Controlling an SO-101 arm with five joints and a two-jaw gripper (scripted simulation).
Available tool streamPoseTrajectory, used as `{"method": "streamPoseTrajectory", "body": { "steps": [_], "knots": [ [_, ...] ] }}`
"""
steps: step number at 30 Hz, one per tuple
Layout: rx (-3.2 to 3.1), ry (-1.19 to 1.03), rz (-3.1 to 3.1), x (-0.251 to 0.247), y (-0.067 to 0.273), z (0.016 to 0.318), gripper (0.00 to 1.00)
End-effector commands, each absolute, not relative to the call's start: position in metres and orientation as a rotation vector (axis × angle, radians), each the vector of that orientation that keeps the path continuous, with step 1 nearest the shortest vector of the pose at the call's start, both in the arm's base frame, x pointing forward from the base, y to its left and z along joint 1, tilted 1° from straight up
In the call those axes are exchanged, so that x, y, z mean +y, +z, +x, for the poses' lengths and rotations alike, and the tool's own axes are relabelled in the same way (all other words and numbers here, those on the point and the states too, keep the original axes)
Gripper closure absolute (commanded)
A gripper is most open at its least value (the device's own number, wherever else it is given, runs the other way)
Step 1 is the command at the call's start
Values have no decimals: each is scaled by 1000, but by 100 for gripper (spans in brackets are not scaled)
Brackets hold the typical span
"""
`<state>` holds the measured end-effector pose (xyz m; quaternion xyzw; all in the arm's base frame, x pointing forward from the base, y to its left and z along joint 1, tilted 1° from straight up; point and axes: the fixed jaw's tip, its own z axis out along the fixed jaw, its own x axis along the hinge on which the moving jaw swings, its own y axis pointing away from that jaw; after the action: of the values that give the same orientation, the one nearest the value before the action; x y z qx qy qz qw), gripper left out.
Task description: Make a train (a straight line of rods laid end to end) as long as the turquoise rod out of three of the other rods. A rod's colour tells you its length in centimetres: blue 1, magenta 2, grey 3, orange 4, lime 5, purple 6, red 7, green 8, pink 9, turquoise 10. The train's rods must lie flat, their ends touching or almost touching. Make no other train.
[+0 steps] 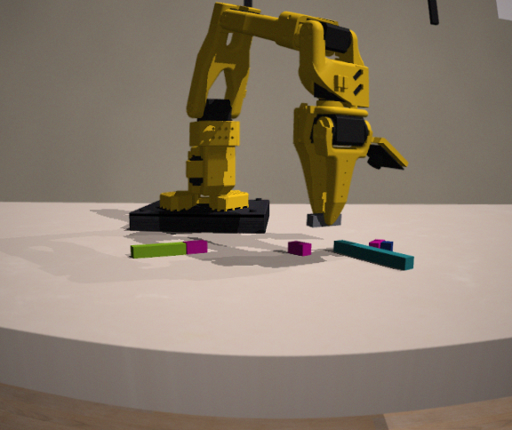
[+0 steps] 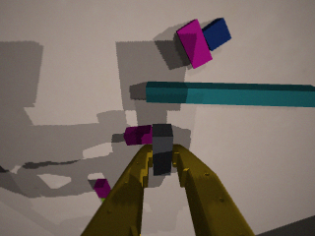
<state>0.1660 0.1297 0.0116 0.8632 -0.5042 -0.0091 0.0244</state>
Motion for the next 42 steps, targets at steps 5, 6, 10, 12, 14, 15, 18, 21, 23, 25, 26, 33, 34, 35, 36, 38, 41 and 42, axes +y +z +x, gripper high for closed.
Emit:
{"method": "streamPoseTrajectory", "body": {
  "steps": [5, 6, 10, 12, 14, 15, 18, 21, 23, 25, 26, 33, 34, 35, 36, 38, 41, 42],
  "knots": [
    [-1560, -23, 2697, 104, 15, 184, 100],
    [-1558, -25, 2699, 98, 15, 186, 100],
    [-1552, -27, 2703, 86, 15, 191, 100],
    [-1546, -29, 2709, 71, 14, 196, 100],
    [-1540, -31, 2714, 56, 14, 200, 100],
    [-1537, -32, 2717, 48, 13, 202, 100],
    [-1527, -35, 2726, 25, 12, 204, 100],
    [-1518, -37, 2734, 2, 12, 205, 100],
    [-1513, -38, 2739, -11, 11, 204, 100],
    [-1508, -39, 2743, -22, 11, 202, 100],
    [-1508, -39, 2743, -22, 11, 202, 100],
    [-1499, -40, 2751, -44, 10, 197, 100],
    [-1498, -40, 2752, -46, 10, 197, 100],
    [-1498, -40, 2753, -47, 10, 196, 100],
    [-1497, -40, 2753, -48, 10, 196, 100],
    [-1497, -40, 2753, -49, 10, 196, 100],
    [-1497, -40, 2753, -49, 10, 196, 100],
    [-1497, -40, 2753, -49, 10, 196, 100]
  ]
}}
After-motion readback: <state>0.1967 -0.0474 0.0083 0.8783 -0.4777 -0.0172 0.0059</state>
